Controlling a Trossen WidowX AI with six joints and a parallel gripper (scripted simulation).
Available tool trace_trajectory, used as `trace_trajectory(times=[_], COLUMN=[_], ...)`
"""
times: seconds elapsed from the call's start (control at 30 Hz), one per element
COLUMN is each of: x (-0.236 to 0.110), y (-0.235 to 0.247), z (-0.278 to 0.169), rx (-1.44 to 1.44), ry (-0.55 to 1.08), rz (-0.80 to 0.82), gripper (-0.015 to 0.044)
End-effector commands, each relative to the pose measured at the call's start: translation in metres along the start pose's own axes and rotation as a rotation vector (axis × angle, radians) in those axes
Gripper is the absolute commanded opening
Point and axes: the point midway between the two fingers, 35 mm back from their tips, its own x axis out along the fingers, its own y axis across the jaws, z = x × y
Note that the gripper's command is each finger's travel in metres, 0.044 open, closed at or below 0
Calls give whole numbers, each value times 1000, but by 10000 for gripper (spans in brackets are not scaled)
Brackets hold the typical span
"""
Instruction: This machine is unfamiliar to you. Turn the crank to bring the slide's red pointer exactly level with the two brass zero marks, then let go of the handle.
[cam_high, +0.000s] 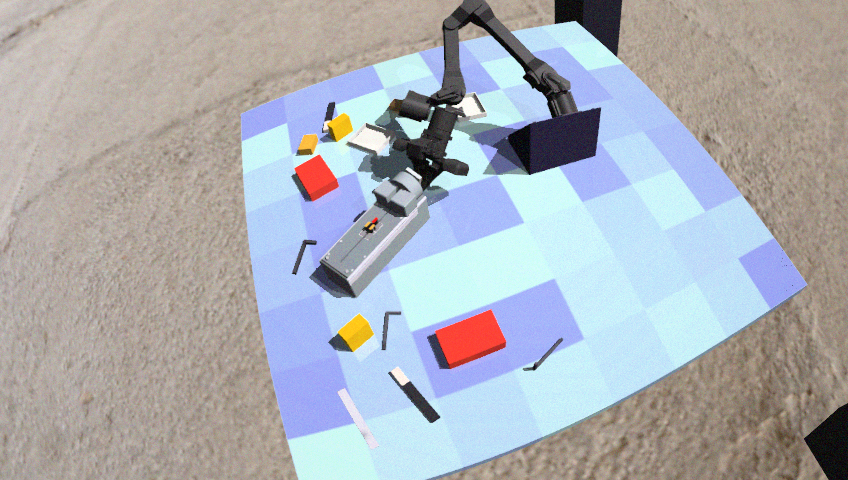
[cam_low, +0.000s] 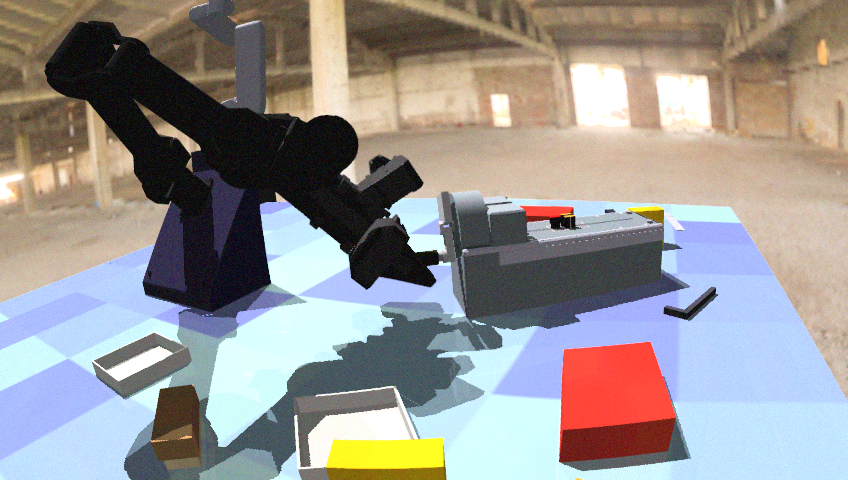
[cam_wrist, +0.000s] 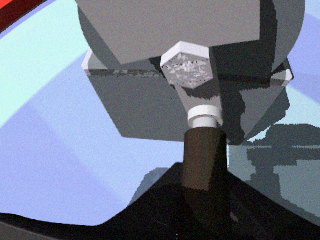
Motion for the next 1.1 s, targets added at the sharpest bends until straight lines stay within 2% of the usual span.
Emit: trace_trajectory(times=[0.0, 1.07], x=[-2, -4], y=[-9, -11], z=[2, 3], rx=[5, 5], ry=[-5, -5], rz=[-23, -23], gripper=[0, 0])
